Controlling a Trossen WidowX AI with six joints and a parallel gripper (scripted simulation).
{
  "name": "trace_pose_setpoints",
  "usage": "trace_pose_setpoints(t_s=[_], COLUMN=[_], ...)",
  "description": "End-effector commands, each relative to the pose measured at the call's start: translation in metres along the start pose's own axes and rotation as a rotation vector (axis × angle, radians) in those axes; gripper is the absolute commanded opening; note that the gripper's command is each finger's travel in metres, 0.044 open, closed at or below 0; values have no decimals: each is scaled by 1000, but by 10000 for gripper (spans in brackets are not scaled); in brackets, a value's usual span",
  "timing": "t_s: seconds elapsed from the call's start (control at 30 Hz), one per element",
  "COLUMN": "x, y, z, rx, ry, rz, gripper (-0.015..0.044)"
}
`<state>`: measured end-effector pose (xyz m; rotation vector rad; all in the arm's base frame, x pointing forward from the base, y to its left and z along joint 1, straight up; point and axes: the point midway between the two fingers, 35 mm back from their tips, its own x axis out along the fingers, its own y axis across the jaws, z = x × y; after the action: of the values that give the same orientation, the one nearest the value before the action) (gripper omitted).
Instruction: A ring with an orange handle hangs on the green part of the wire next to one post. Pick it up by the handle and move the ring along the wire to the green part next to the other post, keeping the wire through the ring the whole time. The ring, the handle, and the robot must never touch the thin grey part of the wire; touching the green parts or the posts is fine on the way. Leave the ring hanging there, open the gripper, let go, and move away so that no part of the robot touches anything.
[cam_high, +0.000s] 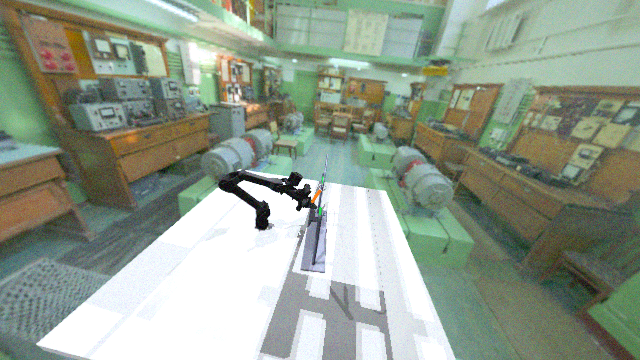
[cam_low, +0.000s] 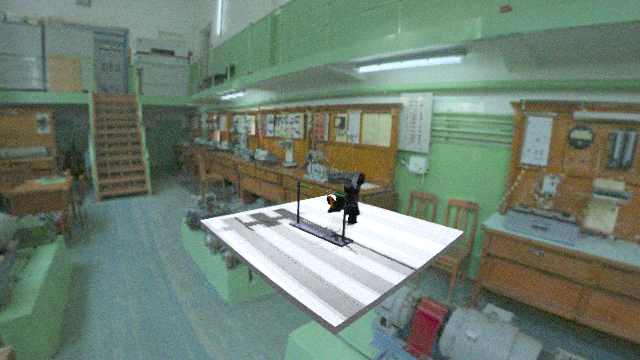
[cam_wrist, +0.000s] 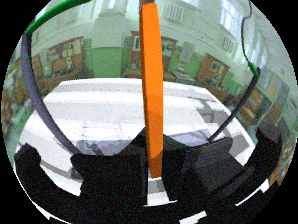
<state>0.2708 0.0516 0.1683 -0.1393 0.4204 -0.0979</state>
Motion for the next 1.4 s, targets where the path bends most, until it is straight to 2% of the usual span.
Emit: trace_pose_setpoints(t_s=[0.0, 1.37], x=[-1, -10], y=[8, 57], z=[2, 7], rx=[43, 109], ry=[2, 8], rz=[15, 43], gripper=[-150, -150])
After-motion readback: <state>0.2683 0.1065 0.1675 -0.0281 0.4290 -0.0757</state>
